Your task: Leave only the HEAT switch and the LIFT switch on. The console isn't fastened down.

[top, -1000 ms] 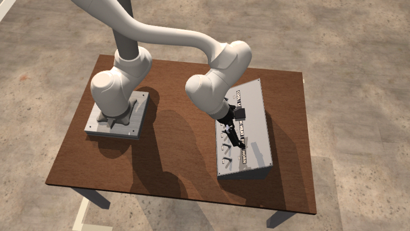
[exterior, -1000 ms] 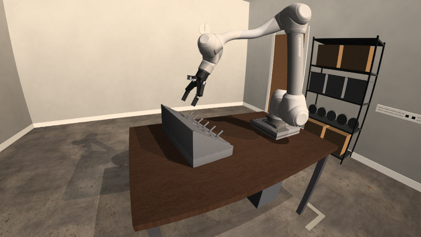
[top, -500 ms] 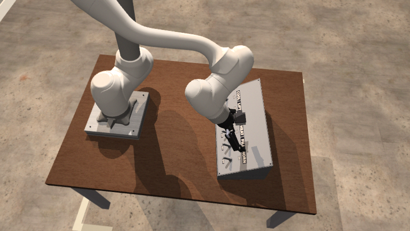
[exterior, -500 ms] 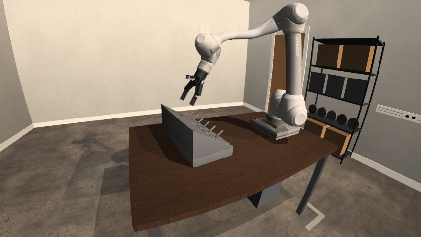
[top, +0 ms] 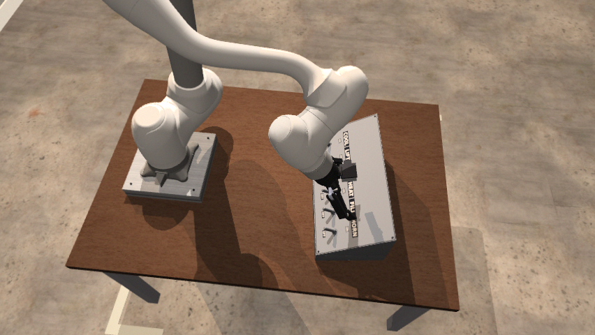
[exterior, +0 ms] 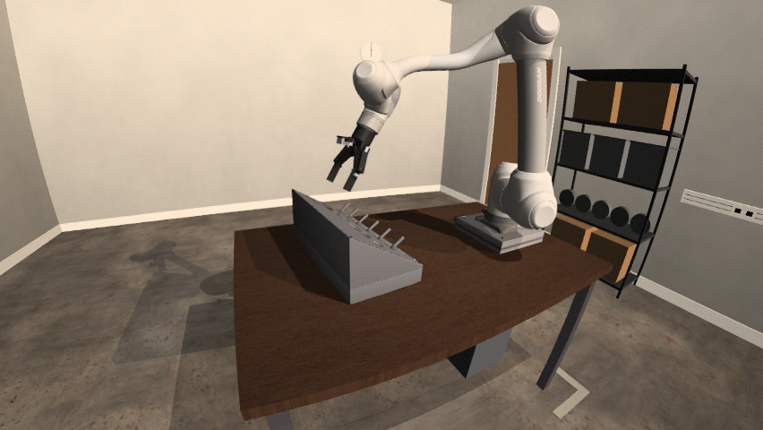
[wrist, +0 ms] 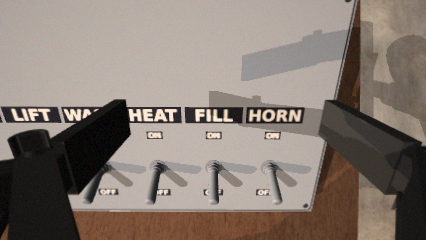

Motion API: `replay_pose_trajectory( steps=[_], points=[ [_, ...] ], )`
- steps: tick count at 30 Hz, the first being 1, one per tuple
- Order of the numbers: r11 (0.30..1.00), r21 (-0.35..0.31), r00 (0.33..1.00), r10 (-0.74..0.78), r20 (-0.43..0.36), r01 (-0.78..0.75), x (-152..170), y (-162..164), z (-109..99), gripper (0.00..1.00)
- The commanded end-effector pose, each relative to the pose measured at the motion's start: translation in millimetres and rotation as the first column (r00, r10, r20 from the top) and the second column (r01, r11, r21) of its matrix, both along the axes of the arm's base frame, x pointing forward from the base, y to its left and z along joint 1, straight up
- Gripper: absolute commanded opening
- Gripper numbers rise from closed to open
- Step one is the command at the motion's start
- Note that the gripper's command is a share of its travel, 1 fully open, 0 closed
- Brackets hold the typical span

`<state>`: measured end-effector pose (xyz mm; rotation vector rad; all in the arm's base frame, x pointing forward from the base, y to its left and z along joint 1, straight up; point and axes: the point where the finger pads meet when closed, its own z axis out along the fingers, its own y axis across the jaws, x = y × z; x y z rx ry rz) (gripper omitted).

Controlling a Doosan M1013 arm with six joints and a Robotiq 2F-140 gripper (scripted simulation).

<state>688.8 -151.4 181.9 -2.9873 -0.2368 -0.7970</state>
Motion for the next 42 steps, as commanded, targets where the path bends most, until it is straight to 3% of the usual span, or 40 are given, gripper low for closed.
replay_pose_trajectory(
  steps=[1,32,42],
  points=[
    [1.000,0.005,1.000,-0.002,0.004,0.002,2.8,-2.6,4.7,1.00],
    [1.000,0.004,1.000,-0.001,0.004,0.001,2.9,-3.6,4.4,1.00],
    [1.000,0.005,1.000,-0.001,0.002,0.001,6.1,-23.0,3.2,1.00]
  ],
)
